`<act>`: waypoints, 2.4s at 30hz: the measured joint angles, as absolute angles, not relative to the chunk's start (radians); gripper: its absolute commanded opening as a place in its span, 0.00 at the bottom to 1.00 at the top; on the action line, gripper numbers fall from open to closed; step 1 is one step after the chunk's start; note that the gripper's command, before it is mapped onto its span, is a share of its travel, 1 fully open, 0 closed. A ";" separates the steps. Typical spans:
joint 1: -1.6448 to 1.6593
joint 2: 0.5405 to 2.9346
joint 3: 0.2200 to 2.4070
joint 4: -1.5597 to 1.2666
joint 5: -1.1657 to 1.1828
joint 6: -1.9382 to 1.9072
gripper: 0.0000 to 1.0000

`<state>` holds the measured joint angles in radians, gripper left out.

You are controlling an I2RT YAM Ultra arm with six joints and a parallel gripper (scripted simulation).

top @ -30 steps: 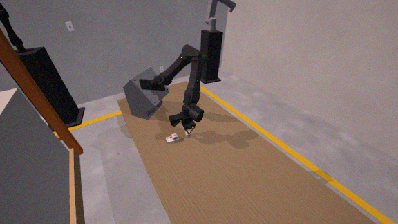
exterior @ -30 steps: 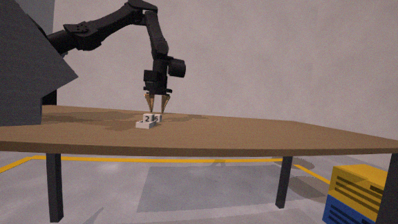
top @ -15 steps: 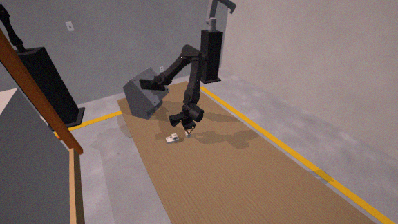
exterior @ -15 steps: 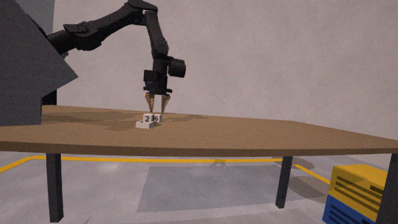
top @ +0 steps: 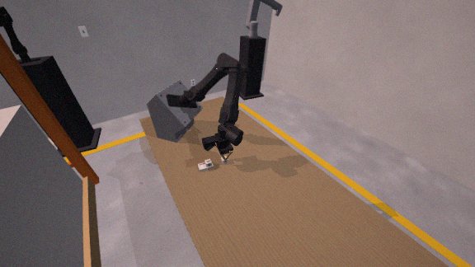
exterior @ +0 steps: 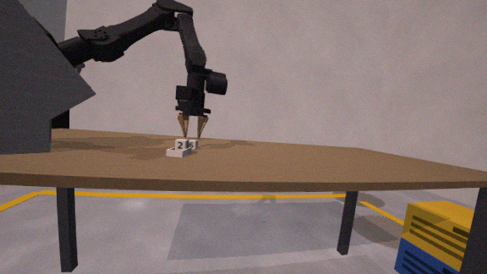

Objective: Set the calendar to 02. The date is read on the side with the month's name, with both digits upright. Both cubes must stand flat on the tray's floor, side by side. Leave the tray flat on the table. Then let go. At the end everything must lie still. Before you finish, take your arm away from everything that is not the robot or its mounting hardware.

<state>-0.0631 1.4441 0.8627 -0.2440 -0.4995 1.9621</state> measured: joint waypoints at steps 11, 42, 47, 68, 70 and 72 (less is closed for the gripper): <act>-0.063 1.452 0.866 -0.237 -0.500 1.964 0.45; -0.026 1.537 0.868 -0.141 -0.474 1.999 0.45; -0.026 1.537 0.868 -0.141 -0.474 1.999 0.45; -0.026 1.537 0.868 -0.141 -0.474 1.999 0.45; -0.026 1.537 0.868 -0.141 -0.474 1.999 0.26; -0.026 1.537 0.868 -0.140 -0.473 1.999 0.26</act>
